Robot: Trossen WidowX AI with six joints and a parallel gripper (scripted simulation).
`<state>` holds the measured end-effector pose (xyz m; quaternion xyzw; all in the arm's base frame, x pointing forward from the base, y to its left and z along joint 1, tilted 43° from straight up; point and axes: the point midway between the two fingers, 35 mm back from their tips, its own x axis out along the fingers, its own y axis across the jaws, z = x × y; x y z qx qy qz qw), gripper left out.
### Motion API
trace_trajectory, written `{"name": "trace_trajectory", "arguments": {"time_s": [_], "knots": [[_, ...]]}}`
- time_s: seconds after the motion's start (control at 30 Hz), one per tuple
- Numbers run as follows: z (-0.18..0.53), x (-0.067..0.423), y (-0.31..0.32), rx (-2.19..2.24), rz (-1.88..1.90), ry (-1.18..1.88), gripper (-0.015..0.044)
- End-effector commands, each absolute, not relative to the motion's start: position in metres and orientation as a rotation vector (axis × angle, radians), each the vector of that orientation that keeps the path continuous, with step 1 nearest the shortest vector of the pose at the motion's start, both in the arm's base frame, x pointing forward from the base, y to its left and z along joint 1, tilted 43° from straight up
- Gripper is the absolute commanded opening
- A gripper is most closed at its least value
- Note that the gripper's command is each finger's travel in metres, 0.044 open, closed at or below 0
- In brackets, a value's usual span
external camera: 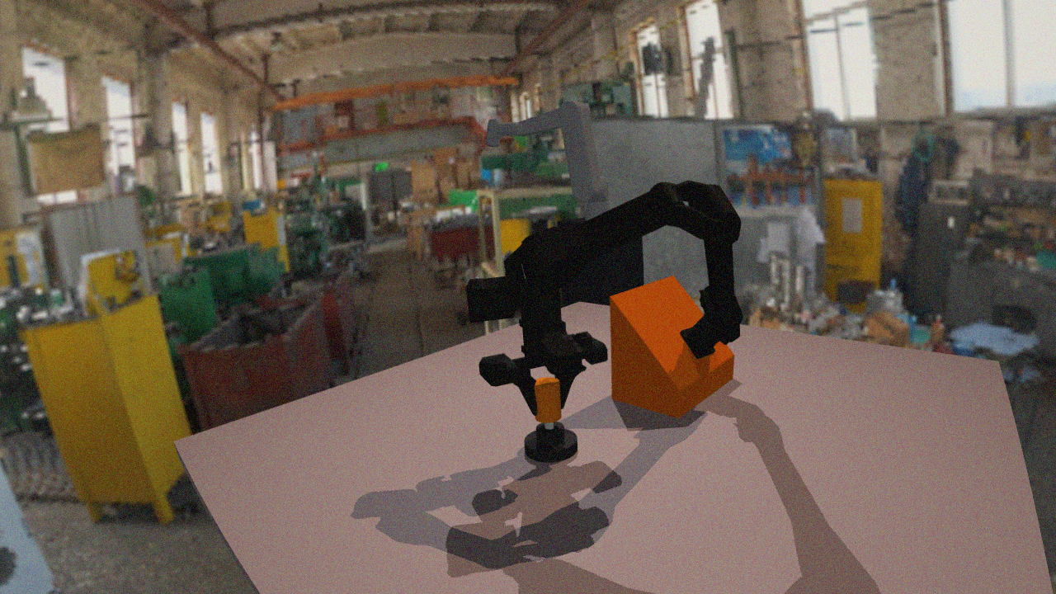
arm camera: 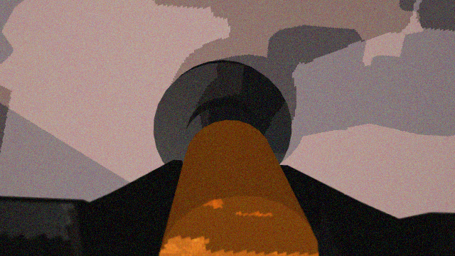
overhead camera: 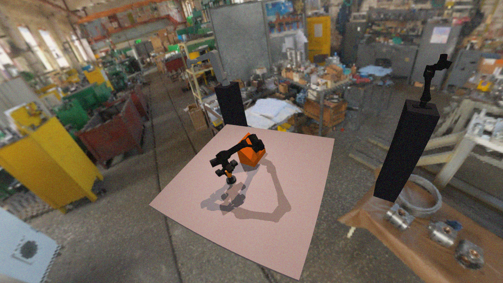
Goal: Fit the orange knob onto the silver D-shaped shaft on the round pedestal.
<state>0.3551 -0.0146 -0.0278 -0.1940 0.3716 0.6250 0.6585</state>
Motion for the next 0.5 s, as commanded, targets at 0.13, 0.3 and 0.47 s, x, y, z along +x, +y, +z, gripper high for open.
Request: {"name": "trace_trajectory", "arguments": {"time_s": [0.13,0.3,0.47], "knots": [[-0.0238,0.3526,-0.0170,-0.443,1.414,0.839,0.0000],[-0.0223,0.3528,-0.0174,-0.443,1.414,0.839,0.0000],[-0.0223,0.3546,-0.0167,-0.443,1.414,0.839,0.0000]]}}
